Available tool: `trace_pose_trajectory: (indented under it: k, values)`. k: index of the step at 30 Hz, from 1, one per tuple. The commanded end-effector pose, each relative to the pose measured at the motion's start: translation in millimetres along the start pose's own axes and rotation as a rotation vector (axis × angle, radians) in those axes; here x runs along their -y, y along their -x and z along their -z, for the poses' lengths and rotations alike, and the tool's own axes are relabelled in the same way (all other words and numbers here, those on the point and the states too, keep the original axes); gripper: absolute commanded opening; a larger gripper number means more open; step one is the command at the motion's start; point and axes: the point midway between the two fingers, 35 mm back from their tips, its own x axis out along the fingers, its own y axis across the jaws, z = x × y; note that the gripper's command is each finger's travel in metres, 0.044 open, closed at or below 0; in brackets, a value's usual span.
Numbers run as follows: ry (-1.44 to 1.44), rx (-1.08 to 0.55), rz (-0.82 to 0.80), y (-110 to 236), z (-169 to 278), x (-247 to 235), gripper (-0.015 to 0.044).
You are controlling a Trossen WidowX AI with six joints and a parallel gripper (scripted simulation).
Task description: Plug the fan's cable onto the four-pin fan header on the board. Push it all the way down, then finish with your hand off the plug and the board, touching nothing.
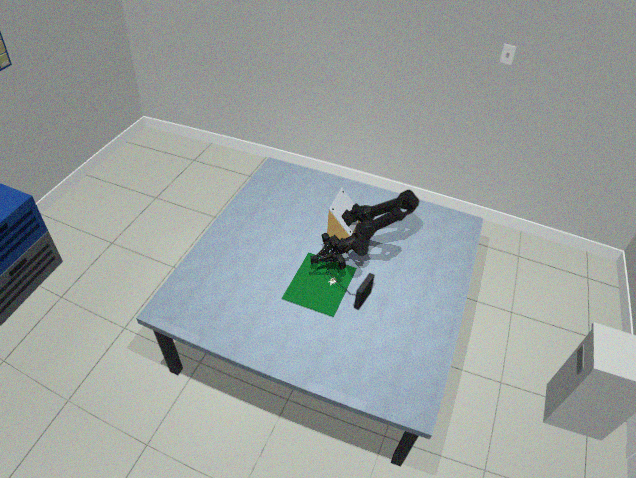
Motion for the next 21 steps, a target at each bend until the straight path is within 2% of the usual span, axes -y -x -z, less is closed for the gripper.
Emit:
trace_pose_trajectory:
  k: [1, 10, 21]
  values:
    - [-0.02, 0.024, -0.011, 3.3, -2.5, 0.3, 0.0]
    - [-0.026, 0.131, -0.003, 4.1, 1.5, 1.4, 0.0]
    - [-0.021, 0.108, -0.01, 4.7, -2.9, -0.7, 0.0]
